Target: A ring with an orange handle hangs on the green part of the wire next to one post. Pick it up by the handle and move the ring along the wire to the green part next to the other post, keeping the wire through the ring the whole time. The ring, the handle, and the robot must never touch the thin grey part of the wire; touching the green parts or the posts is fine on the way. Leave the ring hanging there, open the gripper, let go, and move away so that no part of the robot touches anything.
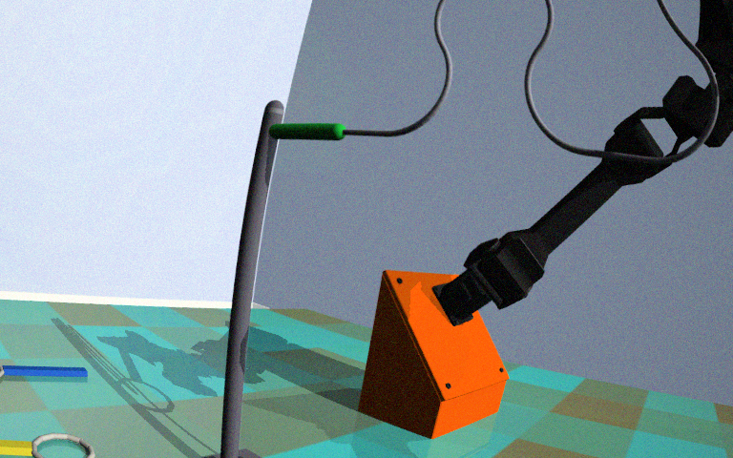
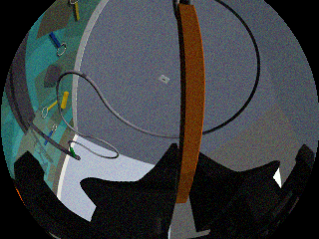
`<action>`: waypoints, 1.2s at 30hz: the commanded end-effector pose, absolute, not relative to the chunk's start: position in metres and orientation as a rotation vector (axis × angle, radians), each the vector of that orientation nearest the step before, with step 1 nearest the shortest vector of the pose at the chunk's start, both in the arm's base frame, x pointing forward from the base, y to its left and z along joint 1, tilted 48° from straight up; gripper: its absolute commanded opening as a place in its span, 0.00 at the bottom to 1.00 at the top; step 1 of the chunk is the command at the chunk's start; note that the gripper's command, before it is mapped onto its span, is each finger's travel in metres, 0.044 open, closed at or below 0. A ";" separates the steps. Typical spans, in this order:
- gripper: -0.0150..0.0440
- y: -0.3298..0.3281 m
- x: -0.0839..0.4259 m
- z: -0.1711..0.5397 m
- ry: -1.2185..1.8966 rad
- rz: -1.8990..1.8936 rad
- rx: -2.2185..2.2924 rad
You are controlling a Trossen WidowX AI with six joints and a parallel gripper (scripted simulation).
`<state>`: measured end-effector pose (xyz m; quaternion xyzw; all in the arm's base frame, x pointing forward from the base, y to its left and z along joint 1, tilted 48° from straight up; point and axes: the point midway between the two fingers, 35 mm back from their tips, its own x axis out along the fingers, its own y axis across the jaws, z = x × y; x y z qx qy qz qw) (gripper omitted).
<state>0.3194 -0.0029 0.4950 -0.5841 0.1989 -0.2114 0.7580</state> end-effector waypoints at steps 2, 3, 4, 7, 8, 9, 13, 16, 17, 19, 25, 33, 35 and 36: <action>0.00 -0.002 0.321 0.496 0.435 -0.453 -1.244; 0.00 -0.002 0.321 0.496 0.435 -0.450 -1.234; 0.00 -0.002 0.321 0.496 0.436 -0.446 -1.223; 0.00 -0.002 0.321 0.496 0.439 -0.433 -1.180; 0.00 -0.002 0.321 0.495 0.440 -0.430 -1.168; 0.00 -0.002 0.321 0.495 0.441 -0.426 -1.157; 0.00 -0.002 0.321 0.494 0.443 -0.412 -1.112; 0.00 -0.001 0.321 0.493 0.445 -0.401 -1.076; 0.00 -0.001 0.321 0.493 0.446 -0.397 -1.065; 0.00 -0.001 0.322 0.492 0.447 -0.390 -1.041; 0.00 0.000 0.322 0.490 0.451 -0.366 -0.968; 0.00 0.002 0.322 0.488 0.455 -0.334 -0.871; 0.00 0.003 0.322 0.487 0.456 -0.326 -0.847; 0.00 0.003 0.322 0.487 0.456 -0.322 -0.835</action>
